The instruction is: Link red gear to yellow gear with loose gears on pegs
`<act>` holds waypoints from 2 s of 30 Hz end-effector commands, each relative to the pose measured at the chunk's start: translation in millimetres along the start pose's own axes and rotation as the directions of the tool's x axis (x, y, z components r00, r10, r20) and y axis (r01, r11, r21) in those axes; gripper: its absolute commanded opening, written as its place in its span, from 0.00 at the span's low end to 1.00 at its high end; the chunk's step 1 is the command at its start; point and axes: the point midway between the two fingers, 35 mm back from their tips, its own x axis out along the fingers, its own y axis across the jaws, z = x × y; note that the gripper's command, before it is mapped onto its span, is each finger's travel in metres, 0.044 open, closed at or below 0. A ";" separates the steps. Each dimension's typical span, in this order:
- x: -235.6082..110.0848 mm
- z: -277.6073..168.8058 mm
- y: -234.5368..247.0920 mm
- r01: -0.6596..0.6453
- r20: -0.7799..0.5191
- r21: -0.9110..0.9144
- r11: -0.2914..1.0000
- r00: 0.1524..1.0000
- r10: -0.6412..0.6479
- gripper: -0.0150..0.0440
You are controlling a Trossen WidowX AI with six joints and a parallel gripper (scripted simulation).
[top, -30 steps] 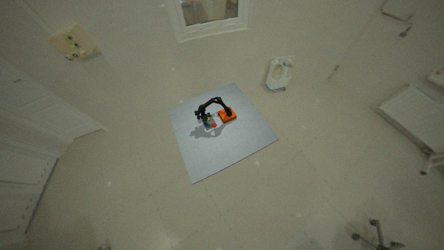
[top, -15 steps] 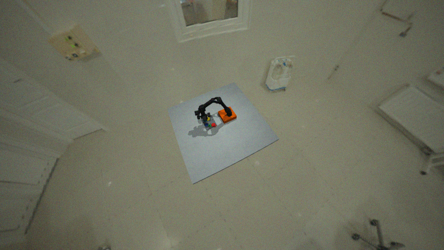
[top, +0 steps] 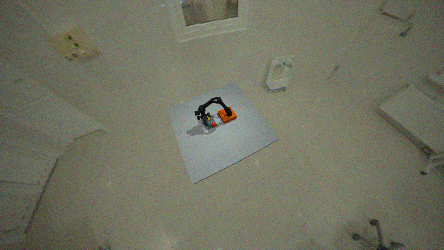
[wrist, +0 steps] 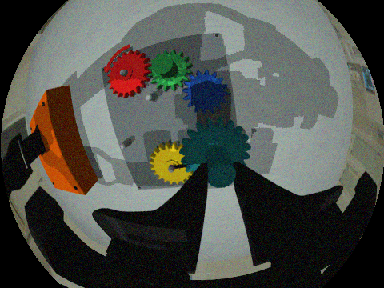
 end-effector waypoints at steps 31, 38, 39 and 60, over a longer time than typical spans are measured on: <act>46.5 -1.5 3.4 -0.010 -0.004 0.214 0.977 1.000 0.011 0.25; 38.1 -1.0 2.7 -0.010 -0.004 0.171 0.985 1.000 0.011 0.25; 36.8 -0.8 2.7 -0.010 -0.004 0.156 0.988 1.000 0.011 0.25; 40.7 -1.1 2.5 -0.011 -0.004 -0.049 0.999 1.000 0.011 0.25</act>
